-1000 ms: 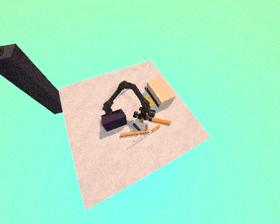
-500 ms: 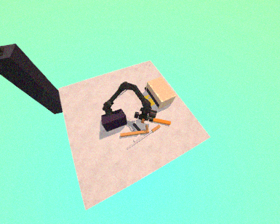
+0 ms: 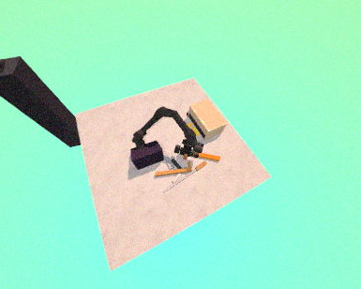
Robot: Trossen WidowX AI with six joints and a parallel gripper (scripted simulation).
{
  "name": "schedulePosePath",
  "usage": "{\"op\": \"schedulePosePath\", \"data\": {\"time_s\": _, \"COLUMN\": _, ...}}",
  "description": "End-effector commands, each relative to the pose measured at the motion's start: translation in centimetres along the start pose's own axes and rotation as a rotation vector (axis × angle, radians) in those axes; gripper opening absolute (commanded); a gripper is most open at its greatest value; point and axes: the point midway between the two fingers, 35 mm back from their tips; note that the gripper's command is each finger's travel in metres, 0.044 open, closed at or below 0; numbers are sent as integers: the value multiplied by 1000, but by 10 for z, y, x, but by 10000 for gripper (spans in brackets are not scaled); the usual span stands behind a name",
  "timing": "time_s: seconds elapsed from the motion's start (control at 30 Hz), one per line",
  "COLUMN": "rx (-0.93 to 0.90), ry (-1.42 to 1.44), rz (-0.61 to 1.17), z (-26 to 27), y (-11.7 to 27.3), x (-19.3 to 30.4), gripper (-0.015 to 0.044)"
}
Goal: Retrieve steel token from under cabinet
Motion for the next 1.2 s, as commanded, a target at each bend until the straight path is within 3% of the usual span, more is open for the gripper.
{"op": "schedulePosePath", "data": {"time_s": 0.0, "rx": 9, "ry": 2, "rz": -8, "z": -5, "y": 3, "x": 1, "gripper": 0}}
{"op": "schedulePosePath", "data": {"time_s": 1.17, "rx": 11, "ry": 3, "rz": -7, "z": -27, "y": 4, "x": 10, "gripper": 0}}
Point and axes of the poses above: the point midway between the two fingers, 35 mm back from their tips, its own y axis back along the fingers, its own z axis across the jaws, x = y × z, and after that the axes turned 5 degrees about y, right-handed
